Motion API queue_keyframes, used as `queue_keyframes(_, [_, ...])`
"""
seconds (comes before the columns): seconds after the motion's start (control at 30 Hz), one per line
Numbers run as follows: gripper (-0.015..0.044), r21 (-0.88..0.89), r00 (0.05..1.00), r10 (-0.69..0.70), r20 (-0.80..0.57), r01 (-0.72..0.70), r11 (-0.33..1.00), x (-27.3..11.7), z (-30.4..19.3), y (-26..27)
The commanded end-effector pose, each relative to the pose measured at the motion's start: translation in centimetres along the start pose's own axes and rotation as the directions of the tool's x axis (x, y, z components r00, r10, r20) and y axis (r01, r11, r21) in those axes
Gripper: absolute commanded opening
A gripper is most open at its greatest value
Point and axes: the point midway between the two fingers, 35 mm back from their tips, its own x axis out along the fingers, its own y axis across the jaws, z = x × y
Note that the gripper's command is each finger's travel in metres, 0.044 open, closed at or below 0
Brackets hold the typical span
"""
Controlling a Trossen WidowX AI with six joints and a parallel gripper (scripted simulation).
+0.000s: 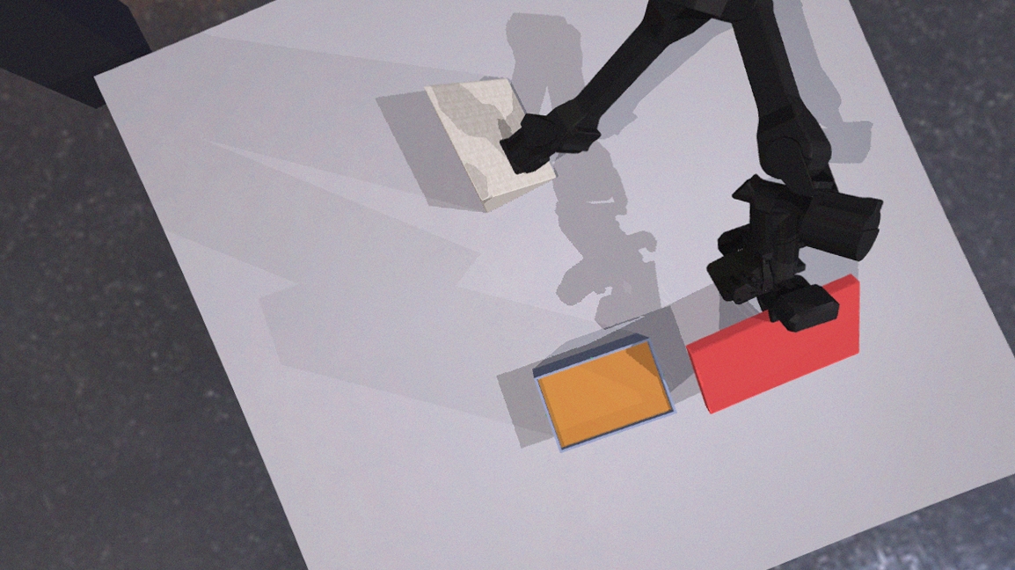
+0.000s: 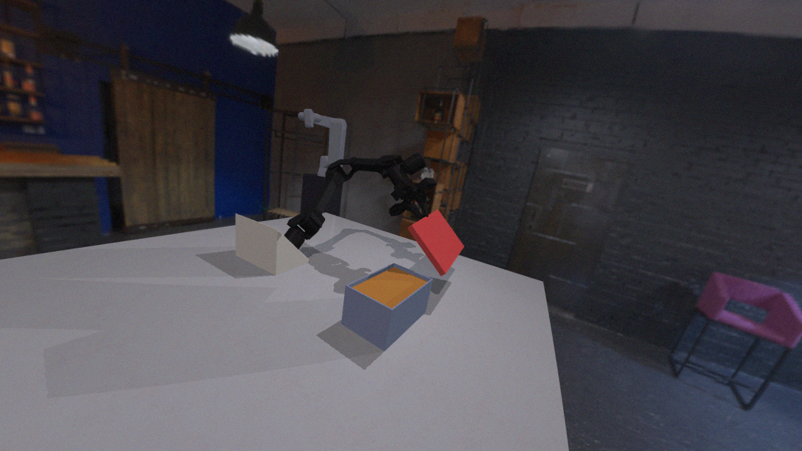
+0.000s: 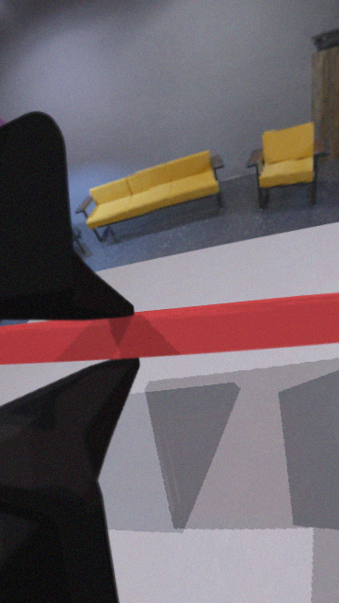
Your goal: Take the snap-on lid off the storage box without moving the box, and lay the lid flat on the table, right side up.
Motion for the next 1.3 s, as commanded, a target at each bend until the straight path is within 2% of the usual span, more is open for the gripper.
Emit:
queue_keyframes(0.0, [0.0000,-0.005,1.000,0.021,0.001,-0.021,1.000,-0.4,-1.1,0.5])
queue_keyframes(1.27, [0.0000,-0.004,1.000,0.023,-0.001,-0.023,1.000,-0.9,-7.7,0.0])
